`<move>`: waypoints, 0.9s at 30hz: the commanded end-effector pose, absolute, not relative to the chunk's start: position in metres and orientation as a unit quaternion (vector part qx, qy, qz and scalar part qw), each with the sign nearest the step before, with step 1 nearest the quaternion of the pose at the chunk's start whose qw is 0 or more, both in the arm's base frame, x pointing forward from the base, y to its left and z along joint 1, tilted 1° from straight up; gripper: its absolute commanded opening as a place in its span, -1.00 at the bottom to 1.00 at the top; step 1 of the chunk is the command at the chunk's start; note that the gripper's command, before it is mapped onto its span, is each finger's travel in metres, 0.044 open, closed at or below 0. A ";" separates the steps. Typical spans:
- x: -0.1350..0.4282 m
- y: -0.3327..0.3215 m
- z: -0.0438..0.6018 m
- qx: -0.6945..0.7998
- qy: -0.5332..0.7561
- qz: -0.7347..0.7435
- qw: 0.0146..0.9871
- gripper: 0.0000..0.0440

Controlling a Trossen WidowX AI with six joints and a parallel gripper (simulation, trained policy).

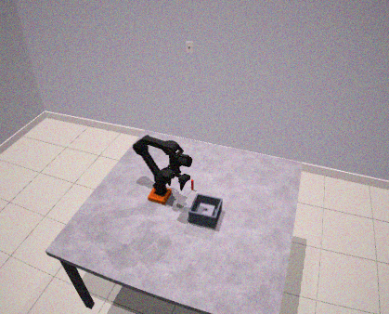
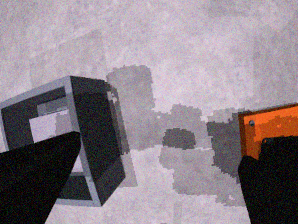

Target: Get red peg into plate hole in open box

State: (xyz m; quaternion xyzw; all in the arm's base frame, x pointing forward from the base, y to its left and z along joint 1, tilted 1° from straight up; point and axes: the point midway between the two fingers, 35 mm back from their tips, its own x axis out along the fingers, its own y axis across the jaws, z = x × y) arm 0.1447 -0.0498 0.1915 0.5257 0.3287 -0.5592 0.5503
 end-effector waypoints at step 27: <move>0.162 0.096 0.093 0.415 0.540 -0.388 0.621 1.00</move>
